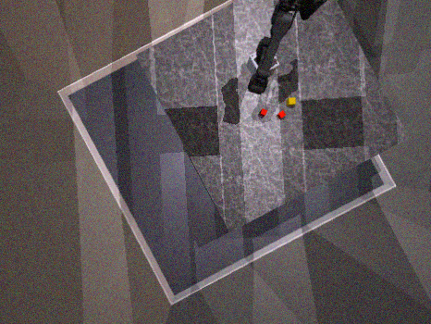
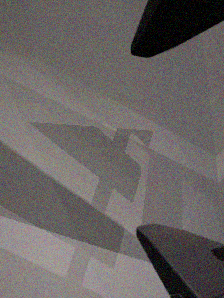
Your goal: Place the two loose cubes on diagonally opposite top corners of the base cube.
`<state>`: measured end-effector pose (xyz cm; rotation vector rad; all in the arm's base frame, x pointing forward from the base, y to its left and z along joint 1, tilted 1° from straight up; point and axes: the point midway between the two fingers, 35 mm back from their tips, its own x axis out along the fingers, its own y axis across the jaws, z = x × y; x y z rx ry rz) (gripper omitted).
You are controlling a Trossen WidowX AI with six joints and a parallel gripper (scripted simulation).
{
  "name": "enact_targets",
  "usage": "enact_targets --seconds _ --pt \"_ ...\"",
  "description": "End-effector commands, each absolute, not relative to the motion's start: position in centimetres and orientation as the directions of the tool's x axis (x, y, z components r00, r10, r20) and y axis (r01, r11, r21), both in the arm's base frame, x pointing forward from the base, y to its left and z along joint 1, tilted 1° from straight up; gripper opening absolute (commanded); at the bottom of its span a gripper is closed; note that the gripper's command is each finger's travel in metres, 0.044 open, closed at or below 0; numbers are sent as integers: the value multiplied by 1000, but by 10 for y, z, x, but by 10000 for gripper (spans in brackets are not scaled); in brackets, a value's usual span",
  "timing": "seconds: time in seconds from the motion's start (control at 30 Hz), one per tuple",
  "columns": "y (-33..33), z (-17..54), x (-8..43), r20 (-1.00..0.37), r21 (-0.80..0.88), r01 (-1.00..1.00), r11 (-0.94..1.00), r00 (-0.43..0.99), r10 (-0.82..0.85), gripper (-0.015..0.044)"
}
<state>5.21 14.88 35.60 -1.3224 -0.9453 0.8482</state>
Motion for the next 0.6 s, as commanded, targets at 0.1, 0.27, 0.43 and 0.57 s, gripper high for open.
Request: enact_targets --seconds 0.1,0.27,0.43,0.57 --pt "153 354 55 57 -998 35 46 433 899 295" --pt "162 349 63 9 -999 47 -17 509 861 265" --pt "171 342 75 -45 -996 41 -84 582 812 265" --pt "177 335 88 -93 -990 21 -138 638 765 265"
